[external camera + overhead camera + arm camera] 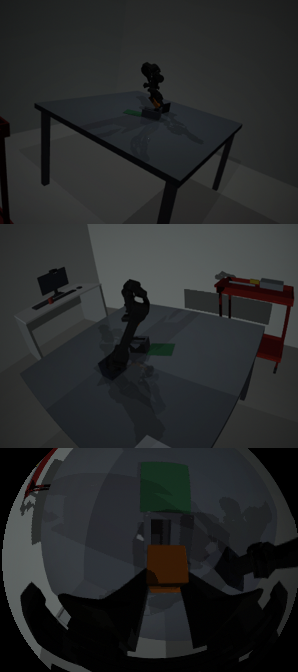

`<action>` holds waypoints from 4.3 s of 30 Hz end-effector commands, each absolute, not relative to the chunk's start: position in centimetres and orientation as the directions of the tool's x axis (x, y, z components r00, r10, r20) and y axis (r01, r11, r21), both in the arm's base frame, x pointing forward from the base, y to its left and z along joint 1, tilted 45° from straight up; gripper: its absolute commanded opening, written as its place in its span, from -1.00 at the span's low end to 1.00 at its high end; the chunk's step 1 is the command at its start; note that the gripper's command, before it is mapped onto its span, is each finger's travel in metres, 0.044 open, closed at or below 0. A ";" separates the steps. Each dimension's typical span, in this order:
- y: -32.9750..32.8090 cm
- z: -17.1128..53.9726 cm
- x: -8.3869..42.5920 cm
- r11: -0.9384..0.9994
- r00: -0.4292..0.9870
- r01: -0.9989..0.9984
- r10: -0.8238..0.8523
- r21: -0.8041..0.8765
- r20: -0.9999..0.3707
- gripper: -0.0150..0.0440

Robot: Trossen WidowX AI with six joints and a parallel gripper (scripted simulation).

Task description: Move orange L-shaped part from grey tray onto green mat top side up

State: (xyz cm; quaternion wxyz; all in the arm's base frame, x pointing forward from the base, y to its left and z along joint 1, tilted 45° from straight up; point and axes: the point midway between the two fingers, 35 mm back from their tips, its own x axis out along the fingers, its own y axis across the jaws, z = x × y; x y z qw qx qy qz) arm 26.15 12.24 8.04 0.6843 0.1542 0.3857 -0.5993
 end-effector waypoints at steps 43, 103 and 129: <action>0.0 18.2 29.9 0.265 0.033 0.942 -0.679 -0.203 -0.733 -0.49; -4.9 13.1 29.9 0.220 -0.021 0.944 -0.703 -0.246 -0.711 -0.22; -4.9 13.1 29.9 0.220 -0.021 0.944 -0.703 -0.246 -0.711 0.86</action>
